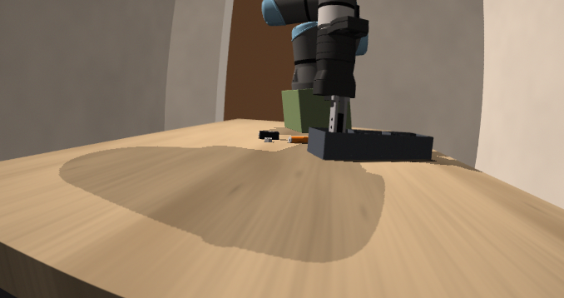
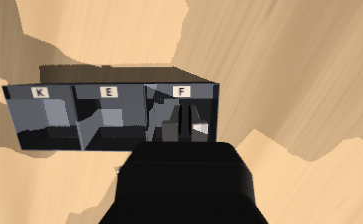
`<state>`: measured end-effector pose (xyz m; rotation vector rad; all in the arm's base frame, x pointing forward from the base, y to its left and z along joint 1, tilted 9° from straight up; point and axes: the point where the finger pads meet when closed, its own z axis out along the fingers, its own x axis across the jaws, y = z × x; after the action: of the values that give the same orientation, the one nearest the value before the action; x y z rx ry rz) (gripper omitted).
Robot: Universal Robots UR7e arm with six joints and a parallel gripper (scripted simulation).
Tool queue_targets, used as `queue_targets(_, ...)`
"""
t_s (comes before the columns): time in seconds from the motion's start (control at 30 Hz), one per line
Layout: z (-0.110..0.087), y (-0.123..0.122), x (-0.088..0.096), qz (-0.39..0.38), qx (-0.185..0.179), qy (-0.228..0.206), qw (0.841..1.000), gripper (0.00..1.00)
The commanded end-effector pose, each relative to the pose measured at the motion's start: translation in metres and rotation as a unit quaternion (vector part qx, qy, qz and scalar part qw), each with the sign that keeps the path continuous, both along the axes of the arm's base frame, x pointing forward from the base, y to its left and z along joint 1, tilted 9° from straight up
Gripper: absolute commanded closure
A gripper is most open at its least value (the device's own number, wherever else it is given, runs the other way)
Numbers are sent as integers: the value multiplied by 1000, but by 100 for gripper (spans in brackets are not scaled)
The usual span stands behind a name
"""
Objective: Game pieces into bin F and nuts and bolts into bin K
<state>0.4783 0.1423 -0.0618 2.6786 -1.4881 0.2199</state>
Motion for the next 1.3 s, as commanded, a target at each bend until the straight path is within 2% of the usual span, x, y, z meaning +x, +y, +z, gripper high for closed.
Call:
queue_targets(0.0,10,1,-1,0,0,0,1000,69)
queue_targets(0.2,34,4,-3,0,0,0,1000,69)
queue_targets(0.5,33,9,-5,0,0,0,1000,69)
queue_targets(1.0,21,71,-45,0,0,0,1000,69)
queue_targets(1.27,20,75,-47,0,0,0,1000,69)
